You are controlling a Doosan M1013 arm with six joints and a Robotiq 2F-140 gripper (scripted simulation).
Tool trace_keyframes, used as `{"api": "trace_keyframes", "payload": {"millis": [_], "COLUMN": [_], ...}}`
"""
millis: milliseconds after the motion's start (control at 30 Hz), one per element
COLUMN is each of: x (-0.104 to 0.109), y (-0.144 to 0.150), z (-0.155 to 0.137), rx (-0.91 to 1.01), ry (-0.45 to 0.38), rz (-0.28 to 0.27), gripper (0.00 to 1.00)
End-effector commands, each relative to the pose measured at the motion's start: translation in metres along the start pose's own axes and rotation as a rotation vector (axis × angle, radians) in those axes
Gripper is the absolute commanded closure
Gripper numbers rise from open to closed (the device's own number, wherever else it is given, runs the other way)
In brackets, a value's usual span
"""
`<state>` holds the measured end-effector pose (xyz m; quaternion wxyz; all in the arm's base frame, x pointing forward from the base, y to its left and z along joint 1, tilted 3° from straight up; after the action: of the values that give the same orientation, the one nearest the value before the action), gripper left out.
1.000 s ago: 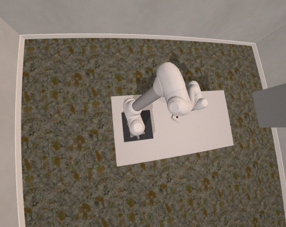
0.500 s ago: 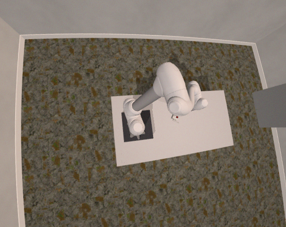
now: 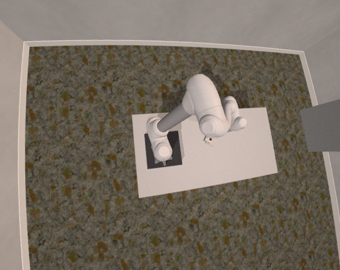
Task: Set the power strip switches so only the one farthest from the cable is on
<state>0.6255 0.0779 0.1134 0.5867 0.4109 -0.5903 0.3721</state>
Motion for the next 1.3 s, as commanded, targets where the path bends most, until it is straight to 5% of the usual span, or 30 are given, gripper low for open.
{"api": "trace_keyframes", "payload": {"millis": [0, 1267], "x": [-0.002, -0.039], "y": [0.000, -0.002], "z": [0.000, 0.000], "rx": [0.000, 0.000], "ry": [0.000, 0.000], "rz": [0.000, 0.000], "gripper": [1.00, 1.00]}}
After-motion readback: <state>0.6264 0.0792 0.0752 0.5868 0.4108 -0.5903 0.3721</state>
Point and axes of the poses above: the point where the finger pads meet when closed, its own x axis back along the fingers, its own y axis across the jaws, z = x × y, the point moved 9 cm from there along x, back along the fingers, and after that the axes turned 15 degrees about x, right-handed, at the moved point
